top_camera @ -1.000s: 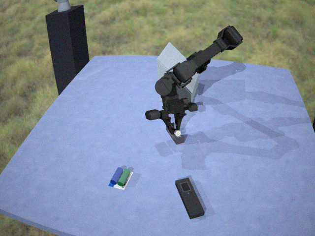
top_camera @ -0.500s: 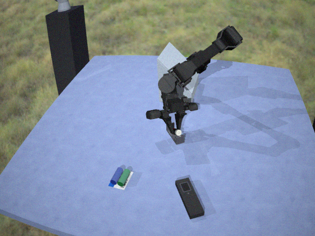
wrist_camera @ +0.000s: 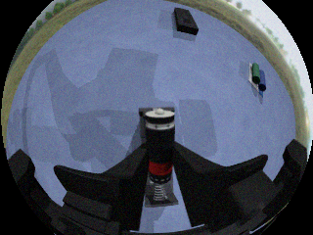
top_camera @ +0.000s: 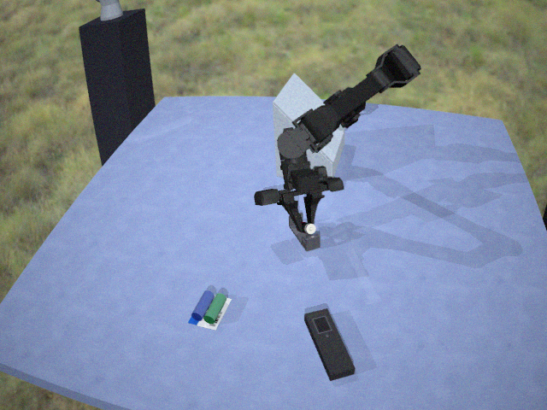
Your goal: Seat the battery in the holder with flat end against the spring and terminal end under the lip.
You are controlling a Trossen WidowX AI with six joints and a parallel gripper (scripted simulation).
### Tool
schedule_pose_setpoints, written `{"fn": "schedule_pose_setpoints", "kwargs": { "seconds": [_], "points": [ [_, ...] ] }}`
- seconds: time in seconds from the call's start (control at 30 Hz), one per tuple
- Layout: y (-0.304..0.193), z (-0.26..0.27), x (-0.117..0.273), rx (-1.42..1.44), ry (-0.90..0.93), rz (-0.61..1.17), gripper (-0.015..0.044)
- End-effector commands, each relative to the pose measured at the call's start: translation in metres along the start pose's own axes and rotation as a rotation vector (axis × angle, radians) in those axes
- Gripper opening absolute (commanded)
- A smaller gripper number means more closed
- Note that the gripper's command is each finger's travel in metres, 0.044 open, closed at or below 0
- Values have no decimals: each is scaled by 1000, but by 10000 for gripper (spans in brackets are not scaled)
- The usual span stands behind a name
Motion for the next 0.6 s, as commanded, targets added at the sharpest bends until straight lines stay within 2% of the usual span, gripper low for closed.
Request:
{"fn": "schedule_pose_setpoints", "kwargs": {
  "seconds": [0.0,0.57],
  "points": [
    [-7,0,1,-10,-3,2,72],
    [-19,-2,8,-10,-19,0,72]
  ]
}}
Point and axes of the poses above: the point midway between the two fingers, 35 mm back from their tips, its own x axis back along the fingers, its own z axis across the jaws, y = z × x, the point moved 4 cm from there along x, back along the fingers, and after that the axes turned 12 degrees about -x, right-handed, at the moved point
